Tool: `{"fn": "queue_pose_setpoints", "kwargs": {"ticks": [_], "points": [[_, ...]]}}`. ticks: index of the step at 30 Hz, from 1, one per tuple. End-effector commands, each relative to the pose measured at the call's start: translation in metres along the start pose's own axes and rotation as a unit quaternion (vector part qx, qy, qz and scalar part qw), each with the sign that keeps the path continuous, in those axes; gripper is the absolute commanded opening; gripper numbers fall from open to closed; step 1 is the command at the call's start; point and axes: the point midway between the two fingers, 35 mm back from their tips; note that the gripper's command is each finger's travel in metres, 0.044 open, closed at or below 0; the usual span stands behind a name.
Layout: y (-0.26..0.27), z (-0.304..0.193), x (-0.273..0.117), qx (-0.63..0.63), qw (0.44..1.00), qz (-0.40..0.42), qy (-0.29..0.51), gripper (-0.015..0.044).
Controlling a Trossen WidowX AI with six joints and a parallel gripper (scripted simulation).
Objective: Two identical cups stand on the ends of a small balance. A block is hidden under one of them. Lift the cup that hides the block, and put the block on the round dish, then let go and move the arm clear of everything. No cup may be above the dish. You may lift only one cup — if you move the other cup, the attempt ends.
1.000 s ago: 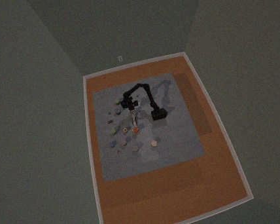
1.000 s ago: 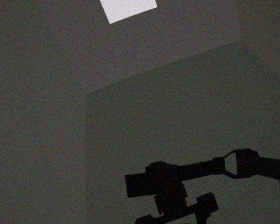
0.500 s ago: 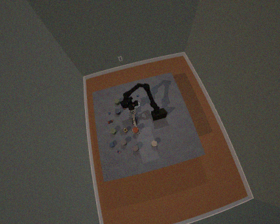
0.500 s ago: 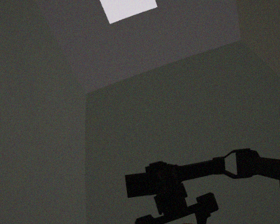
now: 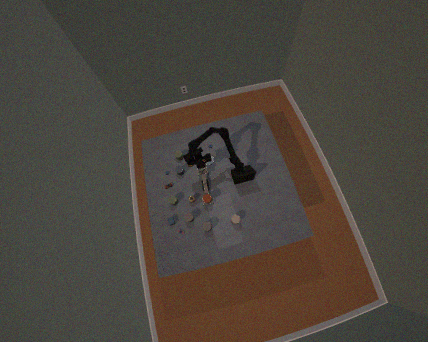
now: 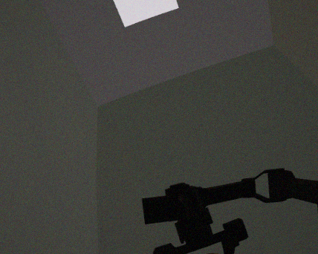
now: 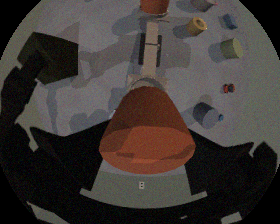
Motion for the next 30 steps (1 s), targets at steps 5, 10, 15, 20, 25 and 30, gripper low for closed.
{"fn": "queue_pose_setpoints", "kwargs": {"ticks": [5,10,15,20,25,30], "points": [[0.011,-0.017,0.012,0.000,1.000,0.002,-0.015,0.0000],[0.030,-0.040,0.028,0.002,1.000,0.005,-0.031,0.0000],[0.052,-0.060,0.043,0.004,0.999,0.003,-0.042,0.0000],[0.075,-0.077,0.056,0.006,0.999,0.000,-0.046,0.0000],[0.100,-0.091,0.067,0.008,0.999,-0.004,-0.044,0.0000],[0.125,-0.103,0.077,0.008,0.999,-0.007,-0.036,0.0000]]}}
Point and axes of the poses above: the point midway between the two fingers, 35 mm back from their tips, its own x axis out along the fingers, its own y axis across the jaws, z = x × y, and after that the axes turned 9 degrees about -x, right-handed
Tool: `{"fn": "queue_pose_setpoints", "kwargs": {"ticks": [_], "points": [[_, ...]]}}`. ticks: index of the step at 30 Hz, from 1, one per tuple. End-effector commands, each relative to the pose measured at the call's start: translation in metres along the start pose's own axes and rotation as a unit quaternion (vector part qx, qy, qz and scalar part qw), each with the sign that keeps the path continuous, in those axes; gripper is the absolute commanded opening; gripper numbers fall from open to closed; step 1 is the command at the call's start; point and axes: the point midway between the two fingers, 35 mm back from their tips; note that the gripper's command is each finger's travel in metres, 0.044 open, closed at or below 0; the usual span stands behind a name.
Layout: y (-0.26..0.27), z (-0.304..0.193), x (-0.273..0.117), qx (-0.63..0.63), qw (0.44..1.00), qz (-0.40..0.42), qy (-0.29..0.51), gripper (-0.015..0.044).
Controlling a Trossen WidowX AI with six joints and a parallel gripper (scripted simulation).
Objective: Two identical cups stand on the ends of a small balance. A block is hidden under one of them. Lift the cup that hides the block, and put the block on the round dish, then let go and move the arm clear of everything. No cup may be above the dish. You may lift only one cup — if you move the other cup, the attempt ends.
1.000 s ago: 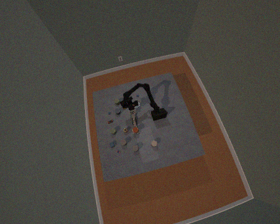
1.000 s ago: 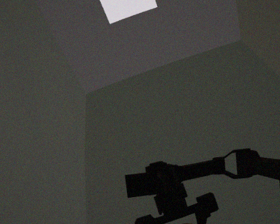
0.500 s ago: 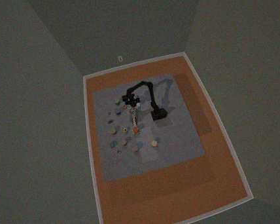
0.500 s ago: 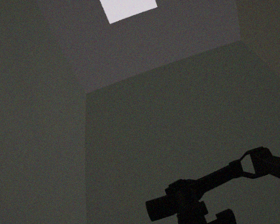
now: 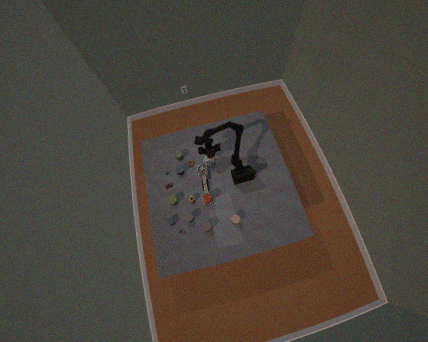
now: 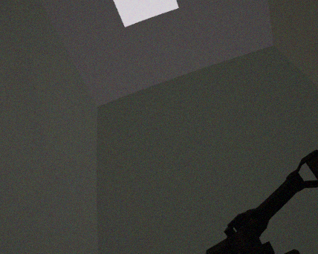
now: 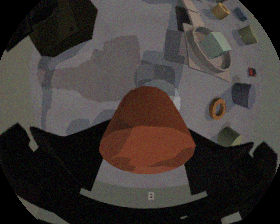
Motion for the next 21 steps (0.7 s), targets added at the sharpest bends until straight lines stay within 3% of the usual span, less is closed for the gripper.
{"fn": "queue_pose_setpoints", "kwargs": {"ticks": [1,11,21], "points": [[0.022,-0.010,0.005,-0.002,1.000,-0.008,0.009,0.0000],[0.072,-0.027,0.015,-0.008,0.999,-0.005,0.046,0.0000],[0.075,-0.029,0.033,-0.008,0.999,-0.004,0.049,0.0000]]}}
Point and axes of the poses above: the point midway between the two fingers, 35 mm back from their tips, its own x axis out along the fingers, its own y axis across the jaws, z = x × y, and after that the axes turned 9 degrees about -x, right-handed
